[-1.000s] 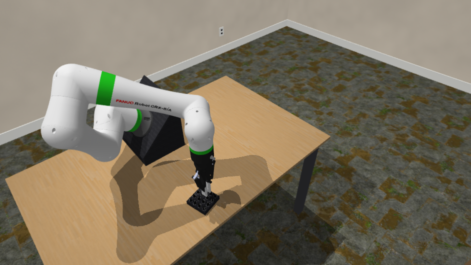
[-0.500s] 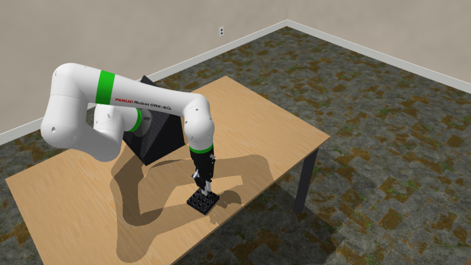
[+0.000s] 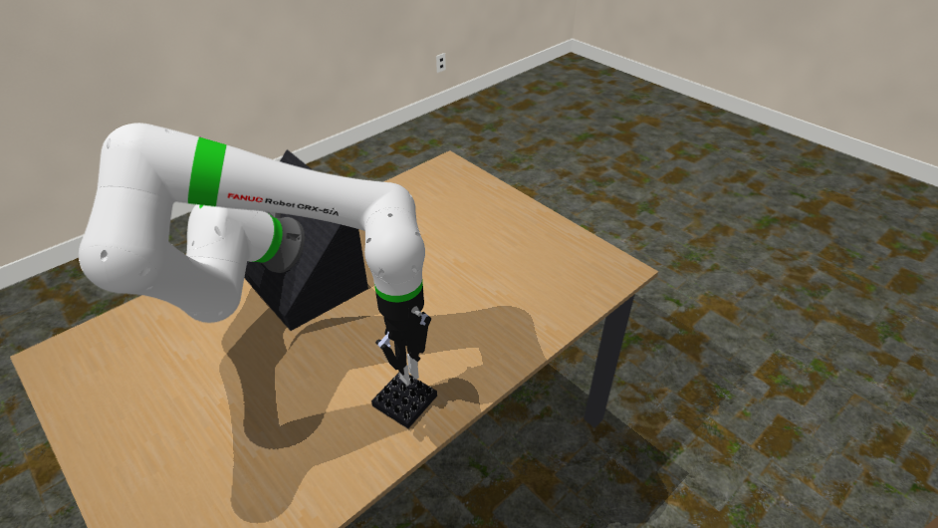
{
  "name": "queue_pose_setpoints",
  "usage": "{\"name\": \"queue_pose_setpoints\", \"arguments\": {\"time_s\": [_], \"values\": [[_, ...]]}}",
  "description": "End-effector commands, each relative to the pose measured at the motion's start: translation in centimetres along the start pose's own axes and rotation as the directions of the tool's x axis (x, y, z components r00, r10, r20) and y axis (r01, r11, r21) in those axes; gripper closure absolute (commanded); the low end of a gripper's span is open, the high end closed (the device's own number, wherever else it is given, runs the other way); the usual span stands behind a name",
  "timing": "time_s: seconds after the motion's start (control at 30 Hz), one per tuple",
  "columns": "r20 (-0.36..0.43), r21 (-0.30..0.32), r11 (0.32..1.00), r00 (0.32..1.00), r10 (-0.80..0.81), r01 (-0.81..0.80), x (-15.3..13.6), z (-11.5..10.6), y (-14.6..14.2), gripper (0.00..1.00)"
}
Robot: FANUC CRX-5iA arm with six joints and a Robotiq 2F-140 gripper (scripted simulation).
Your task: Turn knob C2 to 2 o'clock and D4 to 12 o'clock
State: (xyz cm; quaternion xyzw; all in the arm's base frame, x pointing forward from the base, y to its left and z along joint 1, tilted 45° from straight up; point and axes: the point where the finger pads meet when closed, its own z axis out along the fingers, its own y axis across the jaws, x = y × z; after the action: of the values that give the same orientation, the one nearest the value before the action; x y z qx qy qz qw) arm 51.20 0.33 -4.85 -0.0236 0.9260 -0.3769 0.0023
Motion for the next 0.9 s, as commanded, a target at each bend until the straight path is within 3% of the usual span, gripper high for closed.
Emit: {"name": "queue_pose_setpoints", "arguments": {"time_s": [0.0, 0.23, 0.47, 0.53, 0.57, 0.87], "values": [[0.008, 0.003, 0.99, 0.99, 0.138, -0.138, 0.5, -0.2, 0.1, 0.88], [0.008, 0.001, 0.933, 0.933, 0.359, -0.359, 1.3, -0.5, 0.4, 0.88], [0.008, -0.001, 0.826, 0.826, 0.563, -0.563, 2.2, -0.8, 0.6, 0.88], [0.008, -0.001, 0.826, 0.826, 0.563, -0.563, 2.2, -0.8, 0.6, 0.88], [0.008, -0.001, 0.769, 0.769, 0.64, -0.64, 2.6, -1.0, 0.6, 0.88], [0.008, -0.003, 0.563, 0.563, 0.826, -0.826, 3.6, -1.3, 0.8, 0.88]]}}
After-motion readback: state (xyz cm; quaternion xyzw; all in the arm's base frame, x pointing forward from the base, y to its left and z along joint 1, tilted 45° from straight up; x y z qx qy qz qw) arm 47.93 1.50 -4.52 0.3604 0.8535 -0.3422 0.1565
